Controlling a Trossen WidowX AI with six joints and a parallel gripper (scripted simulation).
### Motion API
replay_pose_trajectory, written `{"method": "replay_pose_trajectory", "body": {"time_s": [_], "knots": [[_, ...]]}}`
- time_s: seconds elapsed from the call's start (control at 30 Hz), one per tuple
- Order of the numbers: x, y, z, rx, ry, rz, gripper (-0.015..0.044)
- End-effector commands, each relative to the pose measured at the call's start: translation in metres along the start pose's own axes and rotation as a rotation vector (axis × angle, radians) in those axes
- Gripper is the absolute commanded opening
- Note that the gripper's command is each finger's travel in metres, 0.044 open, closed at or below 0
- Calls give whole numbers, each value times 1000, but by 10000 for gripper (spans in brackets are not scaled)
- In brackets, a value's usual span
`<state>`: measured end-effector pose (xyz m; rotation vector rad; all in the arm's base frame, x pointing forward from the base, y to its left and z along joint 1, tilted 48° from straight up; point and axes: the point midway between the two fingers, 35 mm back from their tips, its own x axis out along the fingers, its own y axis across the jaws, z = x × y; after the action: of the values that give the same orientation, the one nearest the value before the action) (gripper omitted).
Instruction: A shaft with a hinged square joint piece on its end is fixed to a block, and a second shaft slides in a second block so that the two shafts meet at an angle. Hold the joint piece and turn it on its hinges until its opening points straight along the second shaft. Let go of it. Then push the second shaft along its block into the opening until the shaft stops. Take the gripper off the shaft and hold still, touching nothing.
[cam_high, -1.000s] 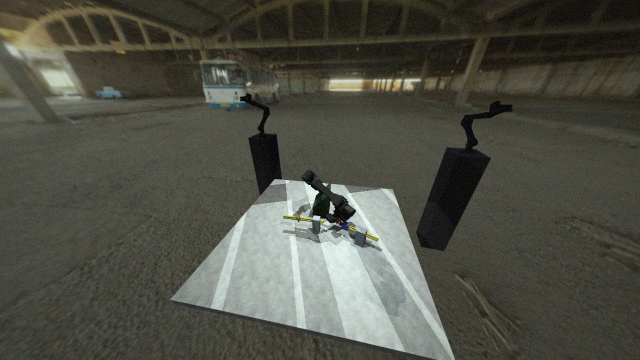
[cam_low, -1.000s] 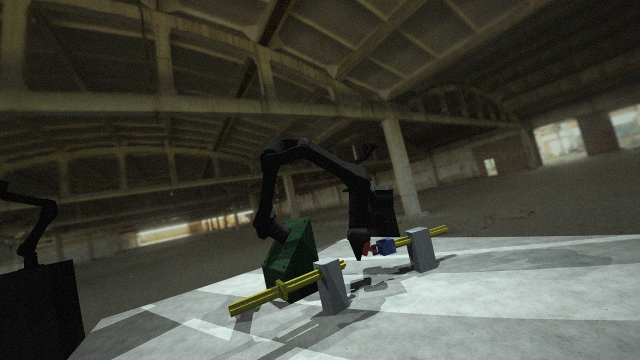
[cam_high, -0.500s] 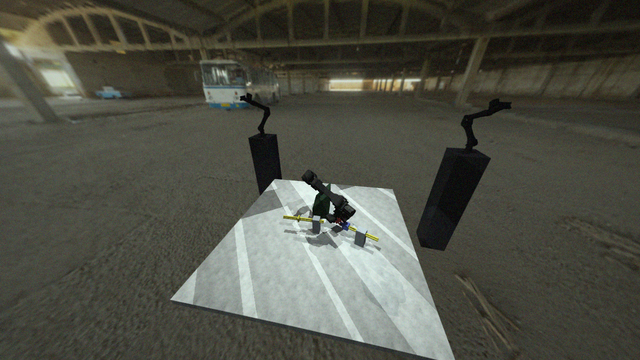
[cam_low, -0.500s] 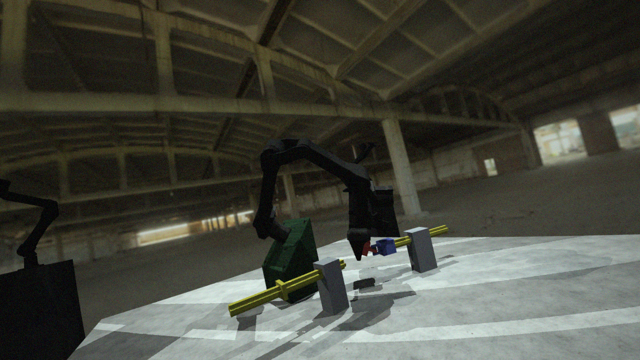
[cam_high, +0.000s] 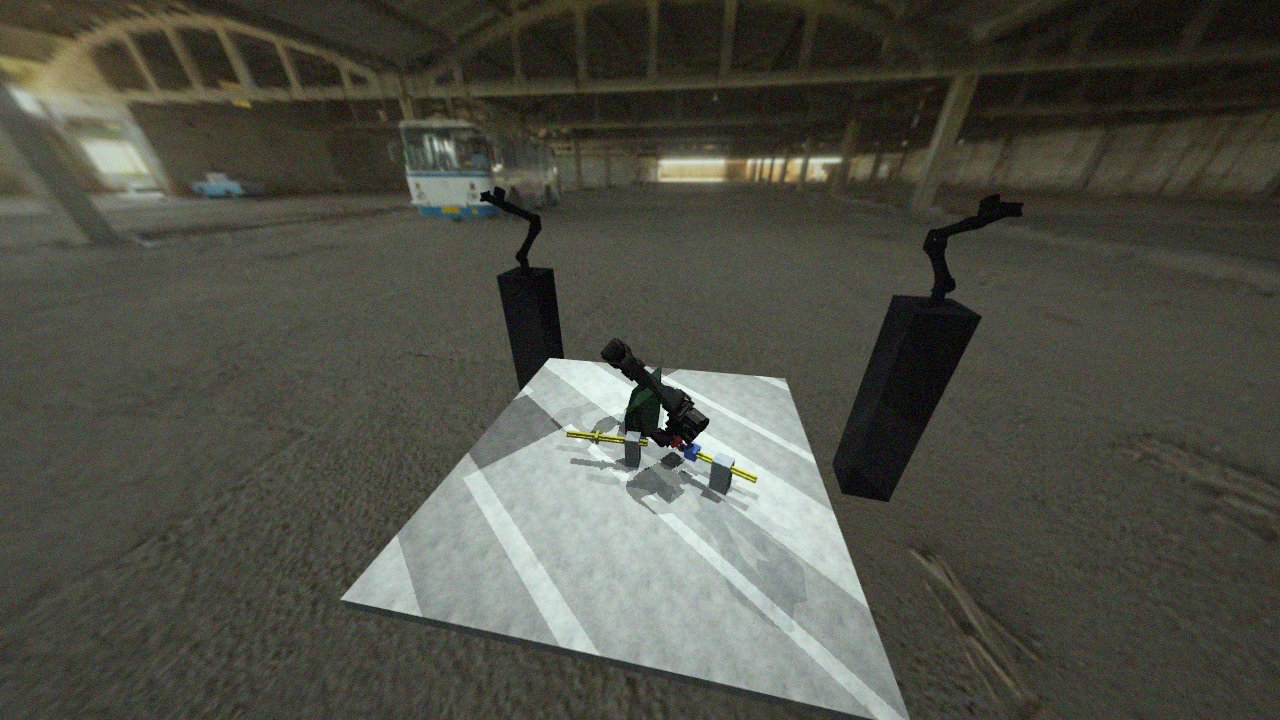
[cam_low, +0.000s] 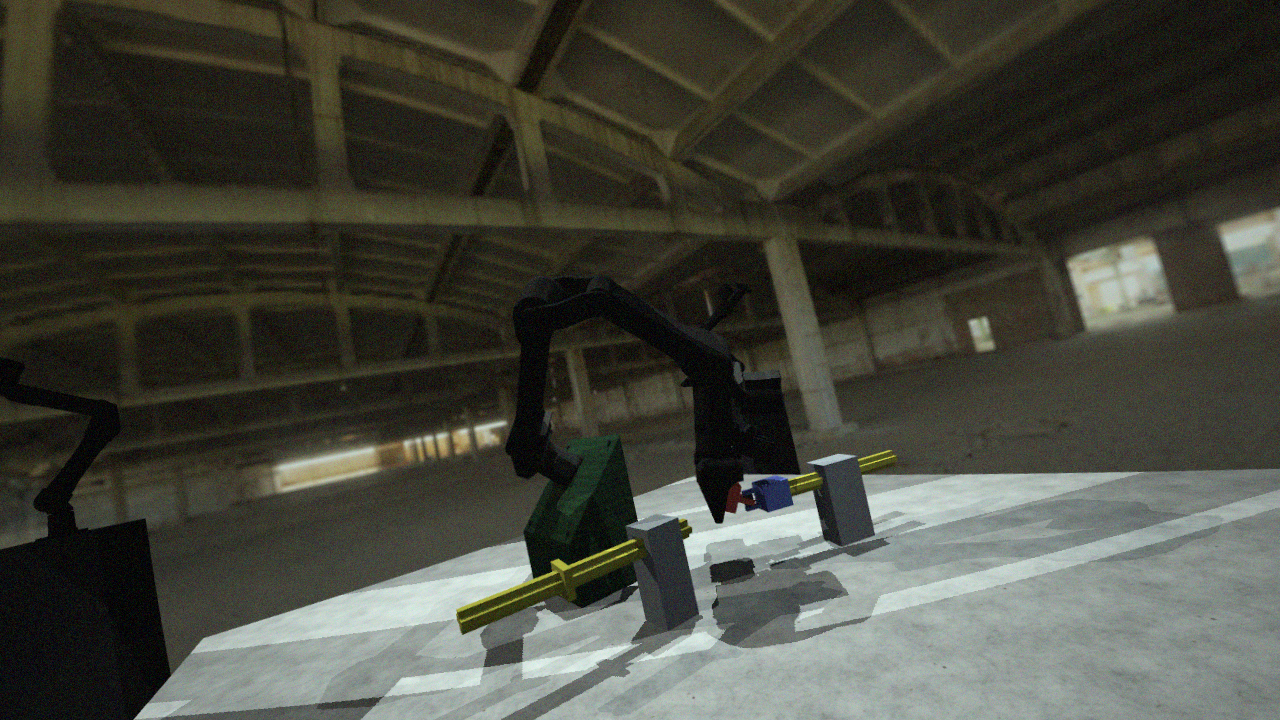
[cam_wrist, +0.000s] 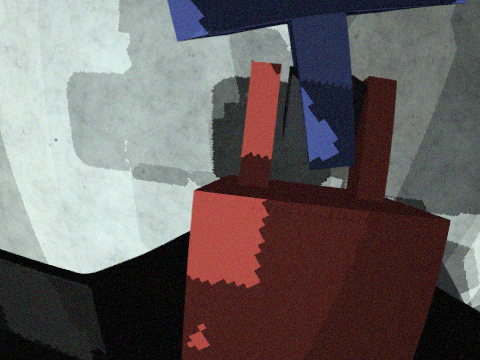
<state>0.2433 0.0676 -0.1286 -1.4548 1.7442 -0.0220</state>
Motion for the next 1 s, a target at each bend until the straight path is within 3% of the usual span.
{"method": "replay_pose_trajectory", "body": {"time_s": [0.0,0.97], "knots": [[2,-3,0,-63,-41,-8,0],[13,-21,4,-450,-273,-14,0]]}}
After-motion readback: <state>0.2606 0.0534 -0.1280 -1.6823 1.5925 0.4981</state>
